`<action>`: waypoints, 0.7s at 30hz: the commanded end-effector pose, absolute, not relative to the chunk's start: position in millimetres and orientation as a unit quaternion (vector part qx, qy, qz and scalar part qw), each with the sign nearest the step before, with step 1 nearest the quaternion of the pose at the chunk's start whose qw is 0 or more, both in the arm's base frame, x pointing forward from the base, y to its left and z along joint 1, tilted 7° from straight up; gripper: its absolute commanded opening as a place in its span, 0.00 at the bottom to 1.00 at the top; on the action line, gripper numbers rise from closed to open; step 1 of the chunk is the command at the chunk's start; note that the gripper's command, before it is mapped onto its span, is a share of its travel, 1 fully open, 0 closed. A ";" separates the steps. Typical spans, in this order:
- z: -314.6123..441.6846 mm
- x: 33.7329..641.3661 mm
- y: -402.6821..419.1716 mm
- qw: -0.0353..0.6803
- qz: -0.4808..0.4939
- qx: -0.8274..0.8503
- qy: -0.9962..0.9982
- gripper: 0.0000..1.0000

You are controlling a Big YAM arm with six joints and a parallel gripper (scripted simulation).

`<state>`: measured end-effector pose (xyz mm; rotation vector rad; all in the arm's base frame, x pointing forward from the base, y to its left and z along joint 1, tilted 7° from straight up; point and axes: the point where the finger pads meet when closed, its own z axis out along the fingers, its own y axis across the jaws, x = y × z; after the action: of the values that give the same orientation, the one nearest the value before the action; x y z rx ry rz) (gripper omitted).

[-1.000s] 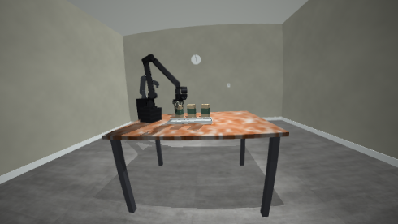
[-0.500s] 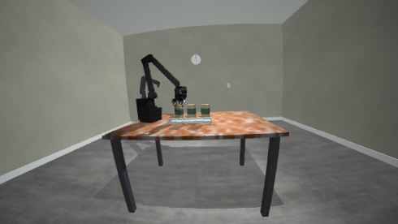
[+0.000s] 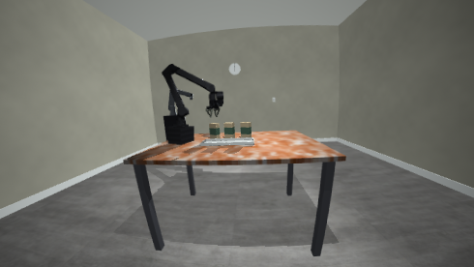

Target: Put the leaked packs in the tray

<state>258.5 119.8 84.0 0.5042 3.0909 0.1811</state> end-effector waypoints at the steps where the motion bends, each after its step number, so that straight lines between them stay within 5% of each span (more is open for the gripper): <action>1: 94.3 271.9 120.7 0.008 0.062 0.159 0.985 0.77; 15: 104.5 403.5 150.6 0.021 0.065 0.070 0.995 0.77; 21: 118.6 409.4 154.3 0.038 0.071 0.062 0.995 0.77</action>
<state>386.4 149.1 80.9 0.2537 3.1352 0.1627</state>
